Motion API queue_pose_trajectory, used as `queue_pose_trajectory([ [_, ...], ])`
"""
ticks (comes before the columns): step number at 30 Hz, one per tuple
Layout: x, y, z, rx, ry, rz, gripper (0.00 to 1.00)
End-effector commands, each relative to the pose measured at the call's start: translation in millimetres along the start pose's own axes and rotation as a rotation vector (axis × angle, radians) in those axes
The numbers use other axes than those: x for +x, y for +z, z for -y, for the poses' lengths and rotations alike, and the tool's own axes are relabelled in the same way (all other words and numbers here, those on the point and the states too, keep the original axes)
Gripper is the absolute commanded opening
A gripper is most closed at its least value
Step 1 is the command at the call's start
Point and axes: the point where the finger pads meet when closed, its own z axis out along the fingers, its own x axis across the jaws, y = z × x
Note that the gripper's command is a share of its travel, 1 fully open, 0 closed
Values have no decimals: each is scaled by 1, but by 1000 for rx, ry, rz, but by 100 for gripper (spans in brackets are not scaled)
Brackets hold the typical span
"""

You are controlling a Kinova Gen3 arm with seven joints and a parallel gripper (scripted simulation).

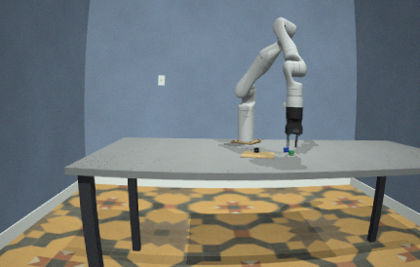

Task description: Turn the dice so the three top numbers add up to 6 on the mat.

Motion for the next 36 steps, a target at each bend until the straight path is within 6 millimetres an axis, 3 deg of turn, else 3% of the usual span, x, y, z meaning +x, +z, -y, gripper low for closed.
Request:
queue_pose_trajectory([
  [1, -2, 3, 0, 2, 2, 3, 70],
  [36, -2, 7, 0, 2, 2, 3, 70],
])
